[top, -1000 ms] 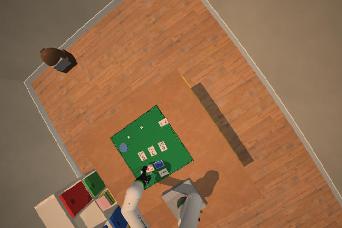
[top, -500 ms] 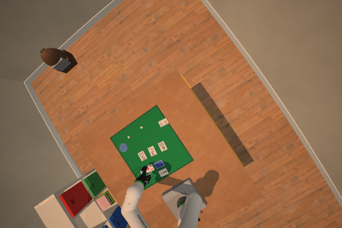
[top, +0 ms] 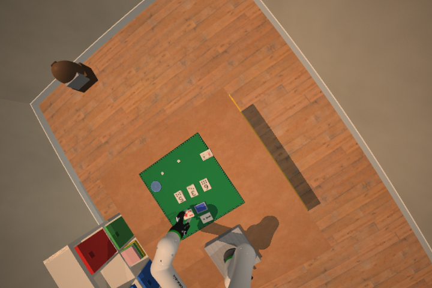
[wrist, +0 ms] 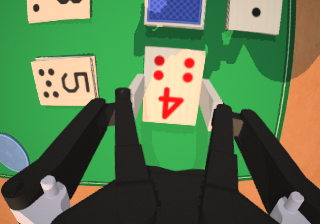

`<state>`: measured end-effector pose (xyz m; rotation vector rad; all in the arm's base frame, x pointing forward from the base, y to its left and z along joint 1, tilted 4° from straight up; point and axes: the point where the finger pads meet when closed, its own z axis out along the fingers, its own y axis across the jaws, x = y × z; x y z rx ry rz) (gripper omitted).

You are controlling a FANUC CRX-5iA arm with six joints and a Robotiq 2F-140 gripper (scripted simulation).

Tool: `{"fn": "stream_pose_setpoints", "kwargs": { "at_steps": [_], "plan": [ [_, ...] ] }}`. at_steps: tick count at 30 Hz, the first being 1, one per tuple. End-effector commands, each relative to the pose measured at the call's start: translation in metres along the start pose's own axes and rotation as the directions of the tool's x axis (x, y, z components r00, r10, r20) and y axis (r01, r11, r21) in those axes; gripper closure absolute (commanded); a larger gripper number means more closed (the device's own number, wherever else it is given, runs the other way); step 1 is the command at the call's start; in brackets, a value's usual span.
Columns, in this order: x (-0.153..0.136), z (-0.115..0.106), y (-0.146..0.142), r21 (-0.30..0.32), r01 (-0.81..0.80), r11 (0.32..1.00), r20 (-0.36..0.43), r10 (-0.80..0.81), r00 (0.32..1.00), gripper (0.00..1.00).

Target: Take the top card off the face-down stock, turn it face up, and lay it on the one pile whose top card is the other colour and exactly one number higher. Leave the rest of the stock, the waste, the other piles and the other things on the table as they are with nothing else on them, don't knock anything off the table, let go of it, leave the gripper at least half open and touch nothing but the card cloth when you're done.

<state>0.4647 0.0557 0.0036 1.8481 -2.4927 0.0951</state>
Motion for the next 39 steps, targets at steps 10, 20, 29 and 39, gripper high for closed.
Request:
{"fn": "stream_pose_setpoints", "kwargs": {
  "at_steps": [10, 20, 29, 39],
  "plan": [
    [0.000, -0.015, 0.000, 0.000, 0.000, 1.000, 0.000, 0.000, 1.000, 0.59],
    [0.000, -0.015, 0.000, 0.000, 0.000, 1.000, 0.000, 0.000, 1.000, 0.59],
    [0.000, -0.015, -0.006, 0.000, -0.065, 0.998, 0.000, 0.065, 0.998, 0.59],
    [-0.002, -0.016, -0.028, 0.000, -0.289, 0.957, 0.000, 0.289, 0.957, 0.59]
  ]
}}
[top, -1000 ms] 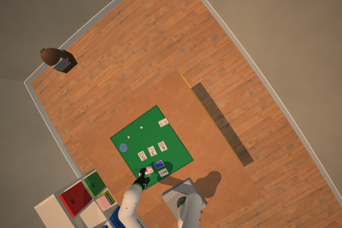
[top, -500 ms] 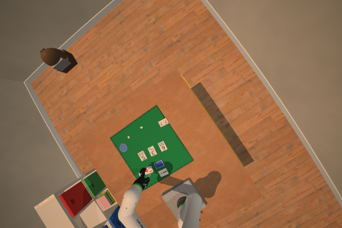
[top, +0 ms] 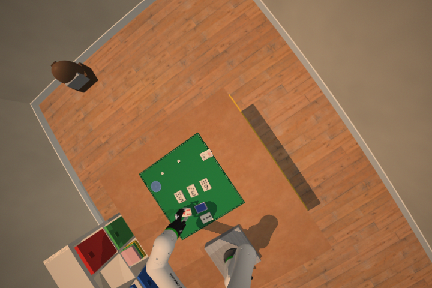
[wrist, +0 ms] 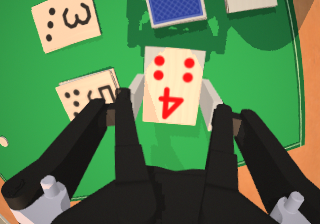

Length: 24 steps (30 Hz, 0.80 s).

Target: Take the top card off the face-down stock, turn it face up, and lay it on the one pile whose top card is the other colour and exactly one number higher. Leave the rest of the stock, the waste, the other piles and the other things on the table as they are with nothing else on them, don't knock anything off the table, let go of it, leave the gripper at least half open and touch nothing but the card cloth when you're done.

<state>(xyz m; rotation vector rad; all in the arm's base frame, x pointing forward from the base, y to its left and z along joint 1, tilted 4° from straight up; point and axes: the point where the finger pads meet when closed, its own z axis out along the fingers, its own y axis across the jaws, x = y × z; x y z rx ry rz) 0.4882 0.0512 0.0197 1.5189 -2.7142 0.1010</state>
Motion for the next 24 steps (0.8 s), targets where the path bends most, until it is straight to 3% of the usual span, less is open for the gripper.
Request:
{"fn": "stream_pose_setpoints", "kwargs": {
  "at_steps": [1, 6, 12, 14, 24],
  "plan": [
    [-0.003, -0.001, -0.008, 0.001, -0.077, 0.997, 0.000, 0.077, 0.997, 0.59],
    [-0.009, -0.002, -0.028, 0.001, -0.297, 0.955, 0.001, 0.297, 0.955, 0.59],
    [-0.018, -0.004, -0.055, 0.001, -0.562, 0.827, 0.001, 0.562, 0.827, 0.59],
    [-0.018, -0.004, -0.055, 0.001, -0.562, 0.827, 0.001, 0.562, 0.827, 0.59],
    [-0.031, -0.006, -0.095, 0.000, -0.853, 0.522, 0.001, 0.853, 0.522, 0.59]
  ]
}}
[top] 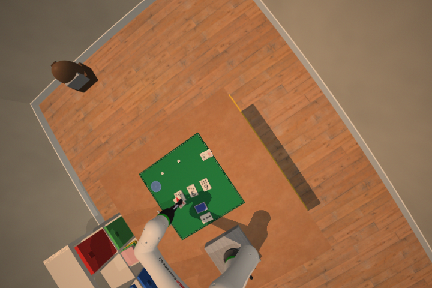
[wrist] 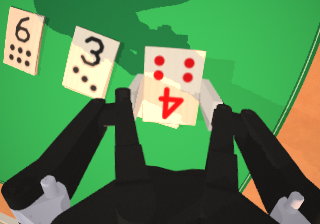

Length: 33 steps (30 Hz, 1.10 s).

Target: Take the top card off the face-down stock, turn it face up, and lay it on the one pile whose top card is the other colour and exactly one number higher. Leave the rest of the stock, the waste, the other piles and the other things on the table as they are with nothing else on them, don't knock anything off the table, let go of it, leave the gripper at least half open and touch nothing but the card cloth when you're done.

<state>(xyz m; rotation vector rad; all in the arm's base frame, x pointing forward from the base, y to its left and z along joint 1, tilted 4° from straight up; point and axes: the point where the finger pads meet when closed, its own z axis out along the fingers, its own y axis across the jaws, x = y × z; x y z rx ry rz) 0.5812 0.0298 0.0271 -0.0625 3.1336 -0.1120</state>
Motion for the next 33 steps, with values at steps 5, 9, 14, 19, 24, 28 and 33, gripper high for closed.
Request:
{"fn": "stream_pose_setpoints", "kwargs": {
  "at_steps": [5, 9, 14, 19, 24, 28, 33],
  "plan": [
    [-0.016, -0.001, -0.004, 0.000, -0.171, 0.985, 0.000, 0.171, 0.985, 0.59],
    [-0.019, -0.001, -0.005, 0.000, -0.204, 0.979, 0.000, 0.204, 0.979, 0.59],
    [-0.023, -0.001, -0.006, 0.000, -0.245, 0.970, 0.000, 0.245, 0.970, 0.59],
    [-0.024, -0.002, -0.006, 0.000, -0.249, 0.968, 0.000, 0.249, 0.968, 0.59],
    [-0.024, -0.002, -0.006, 0.000, -0.249, 0.968, 0.000, 0.249, 0.968, 0.59],
    [-0.024, -0.002, -0.006, 0.000, -0.249, 0.968, 0.000, 0.249, 0.968, 0.59],
    [-0.024, -0.001, -0.006, 0.000, -0.249, 0.968, 0.000, 0.249, 0.968, 0.59]
  ]
}}
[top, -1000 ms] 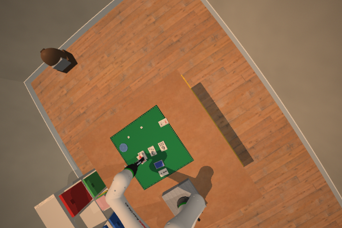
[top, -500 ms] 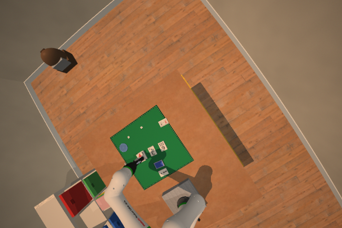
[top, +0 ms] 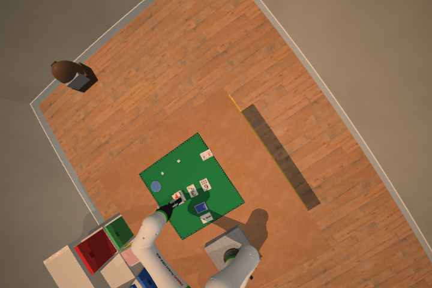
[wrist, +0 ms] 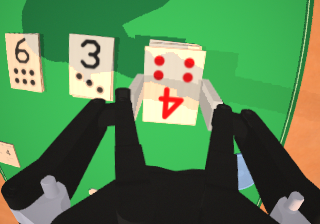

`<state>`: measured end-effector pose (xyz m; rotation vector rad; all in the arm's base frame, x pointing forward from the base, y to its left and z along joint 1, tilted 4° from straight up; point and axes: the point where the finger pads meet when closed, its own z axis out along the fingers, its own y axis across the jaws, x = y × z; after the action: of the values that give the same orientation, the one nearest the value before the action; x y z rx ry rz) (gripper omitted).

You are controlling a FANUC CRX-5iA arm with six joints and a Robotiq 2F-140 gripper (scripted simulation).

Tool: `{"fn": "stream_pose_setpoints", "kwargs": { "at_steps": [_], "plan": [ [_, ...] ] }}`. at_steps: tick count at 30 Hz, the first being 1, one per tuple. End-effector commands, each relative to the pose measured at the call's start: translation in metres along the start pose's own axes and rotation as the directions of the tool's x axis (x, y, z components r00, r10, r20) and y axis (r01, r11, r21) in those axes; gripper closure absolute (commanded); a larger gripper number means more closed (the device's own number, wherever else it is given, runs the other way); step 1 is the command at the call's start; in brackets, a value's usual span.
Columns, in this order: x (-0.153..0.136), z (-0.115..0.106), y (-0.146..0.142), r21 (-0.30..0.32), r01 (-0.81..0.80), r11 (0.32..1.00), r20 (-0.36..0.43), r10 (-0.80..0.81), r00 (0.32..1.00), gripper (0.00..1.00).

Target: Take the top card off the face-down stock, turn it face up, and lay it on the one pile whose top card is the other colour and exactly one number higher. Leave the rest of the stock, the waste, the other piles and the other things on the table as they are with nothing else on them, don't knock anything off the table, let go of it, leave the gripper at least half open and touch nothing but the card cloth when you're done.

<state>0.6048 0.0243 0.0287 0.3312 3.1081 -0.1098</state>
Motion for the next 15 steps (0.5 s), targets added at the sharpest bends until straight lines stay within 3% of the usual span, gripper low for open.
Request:
{"fn": "stream_pose_setpoints", "kwargs": {
  "at_steps": [1, 15],
  "plan": [
    [0.000, 0.000, 0.000, 0.000, 0.000, 1.000, 0.001, 0.000, 1.000, 0.59],
    [0.000, 0.016, 0.000, 0.000, 0.000, 1.000, 0.001, 0.000, 1.000, 0.59]
  ]
}}
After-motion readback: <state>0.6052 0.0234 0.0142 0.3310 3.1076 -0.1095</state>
